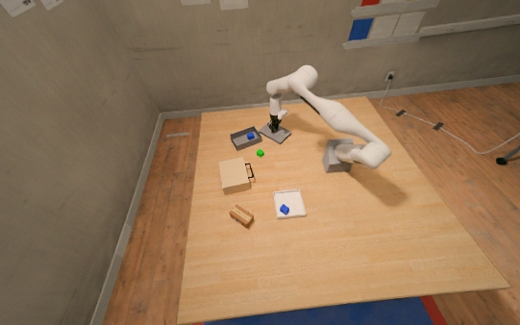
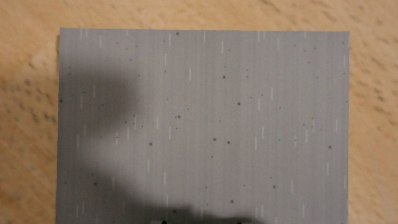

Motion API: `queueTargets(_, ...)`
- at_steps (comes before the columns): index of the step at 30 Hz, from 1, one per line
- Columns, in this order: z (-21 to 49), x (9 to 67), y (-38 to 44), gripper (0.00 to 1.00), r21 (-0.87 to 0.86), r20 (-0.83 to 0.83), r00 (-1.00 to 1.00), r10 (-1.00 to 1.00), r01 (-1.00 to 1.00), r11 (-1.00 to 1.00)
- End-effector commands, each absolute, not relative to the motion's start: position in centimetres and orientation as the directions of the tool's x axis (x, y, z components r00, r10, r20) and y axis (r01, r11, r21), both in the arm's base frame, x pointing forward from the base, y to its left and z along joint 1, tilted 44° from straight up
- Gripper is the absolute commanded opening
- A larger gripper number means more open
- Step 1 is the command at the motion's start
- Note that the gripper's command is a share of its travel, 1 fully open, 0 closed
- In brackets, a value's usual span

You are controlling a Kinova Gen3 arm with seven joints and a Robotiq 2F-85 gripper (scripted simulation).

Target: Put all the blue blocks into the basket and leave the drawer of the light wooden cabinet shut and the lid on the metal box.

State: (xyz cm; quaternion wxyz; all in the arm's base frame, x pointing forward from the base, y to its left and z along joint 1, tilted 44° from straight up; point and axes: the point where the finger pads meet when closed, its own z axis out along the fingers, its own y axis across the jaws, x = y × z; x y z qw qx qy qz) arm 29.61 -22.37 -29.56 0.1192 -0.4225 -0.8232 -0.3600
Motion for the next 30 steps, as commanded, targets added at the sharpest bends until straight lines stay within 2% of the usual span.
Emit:
queueTargets(1,-29.5,29.6,-22.5,0.4,0.492,0.499,-0.615,0.611,0.781,0.384)
queueTargets(30,-27.0,29.3,-24.9,0.4,0.492,0.499,-0.615,0.611,0.781,0.384)
